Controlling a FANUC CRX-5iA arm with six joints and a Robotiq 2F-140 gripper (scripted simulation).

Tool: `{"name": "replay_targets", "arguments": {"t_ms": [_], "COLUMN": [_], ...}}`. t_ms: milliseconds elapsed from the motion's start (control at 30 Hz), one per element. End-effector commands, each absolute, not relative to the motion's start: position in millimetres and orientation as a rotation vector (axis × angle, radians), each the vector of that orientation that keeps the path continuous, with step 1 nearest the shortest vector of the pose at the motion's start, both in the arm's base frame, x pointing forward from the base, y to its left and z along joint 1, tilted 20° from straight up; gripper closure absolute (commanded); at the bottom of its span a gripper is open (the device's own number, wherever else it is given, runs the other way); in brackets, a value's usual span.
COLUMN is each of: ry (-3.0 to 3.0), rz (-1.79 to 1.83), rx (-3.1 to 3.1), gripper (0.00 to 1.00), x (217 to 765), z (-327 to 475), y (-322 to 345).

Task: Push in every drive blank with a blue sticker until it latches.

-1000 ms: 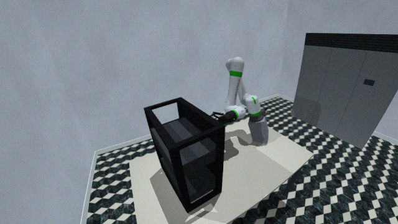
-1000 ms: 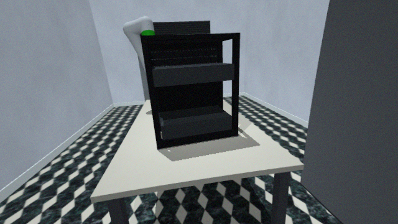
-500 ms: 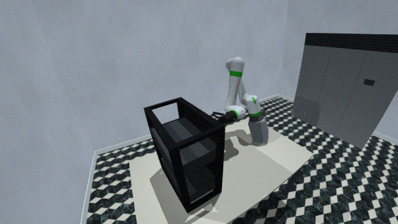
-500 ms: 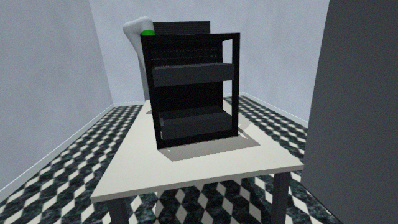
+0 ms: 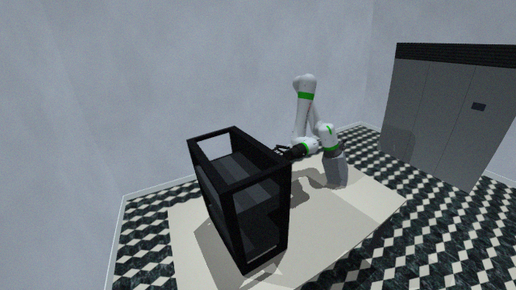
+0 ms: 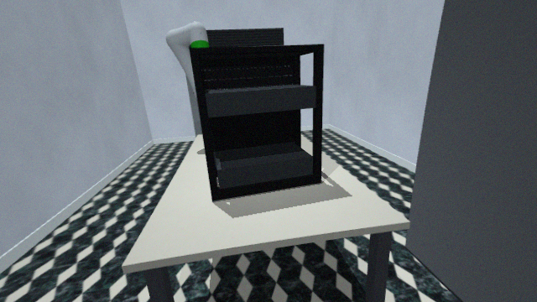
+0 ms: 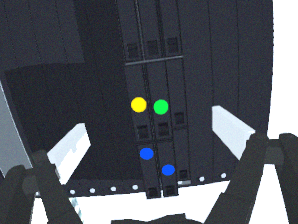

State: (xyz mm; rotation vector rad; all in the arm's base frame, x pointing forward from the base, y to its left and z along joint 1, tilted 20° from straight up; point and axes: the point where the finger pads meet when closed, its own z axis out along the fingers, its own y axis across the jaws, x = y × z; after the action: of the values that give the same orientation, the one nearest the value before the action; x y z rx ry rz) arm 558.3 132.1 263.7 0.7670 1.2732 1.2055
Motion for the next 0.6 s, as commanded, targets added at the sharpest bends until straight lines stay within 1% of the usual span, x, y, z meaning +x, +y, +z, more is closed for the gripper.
{"name": "replay_targets", "arguments": {"t_ms": [0,567], "ry": [1.273,1.273], "rz": [1.206,1.206], "rx": [0.767,0.767], "gripper": [0.00,0.00], "x": [558.4,559.3], "z": [263.8,266.6], "y": [132.2,122.4]}}
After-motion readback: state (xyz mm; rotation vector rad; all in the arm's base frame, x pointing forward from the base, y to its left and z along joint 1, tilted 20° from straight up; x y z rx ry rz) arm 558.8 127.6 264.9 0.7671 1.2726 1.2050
